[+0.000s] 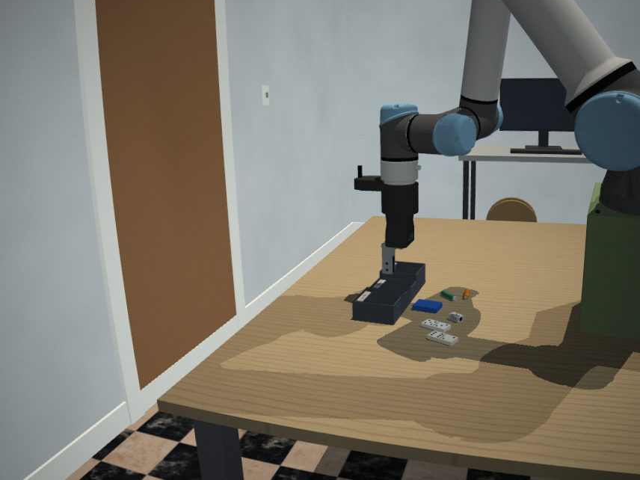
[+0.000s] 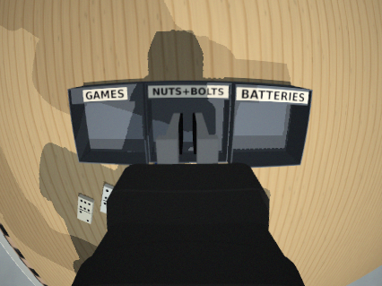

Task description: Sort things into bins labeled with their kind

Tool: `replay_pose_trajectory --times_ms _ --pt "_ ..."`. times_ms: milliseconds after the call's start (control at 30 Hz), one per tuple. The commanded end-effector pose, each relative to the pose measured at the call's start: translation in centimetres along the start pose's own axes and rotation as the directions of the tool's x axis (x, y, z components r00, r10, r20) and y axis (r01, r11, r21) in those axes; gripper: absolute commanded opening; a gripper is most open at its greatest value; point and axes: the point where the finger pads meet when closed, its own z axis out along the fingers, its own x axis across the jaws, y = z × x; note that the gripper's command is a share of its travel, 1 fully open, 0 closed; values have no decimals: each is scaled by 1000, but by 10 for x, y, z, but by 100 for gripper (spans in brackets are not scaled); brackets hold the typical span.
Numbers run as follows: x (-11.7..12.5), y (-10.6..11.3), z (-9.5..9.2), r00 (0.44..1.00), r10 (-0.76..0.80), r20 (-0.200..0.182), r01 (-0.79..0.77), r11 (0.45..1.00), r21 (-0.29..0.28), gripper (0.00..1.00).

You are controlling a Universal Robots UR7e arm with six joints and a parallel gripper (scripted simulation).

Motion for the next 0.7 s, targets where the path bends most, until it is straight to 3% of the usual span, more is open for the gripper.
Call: replay_pose_trajectory --times_ms 0,233,667 --pt "0 0 -14 1000 0 0 0 1000 1 31" --pt "0 0 -16 1000 0 0 0 1000 1 31" --pt "-55 0 -16 1000 0 0 0 1000 1 31"
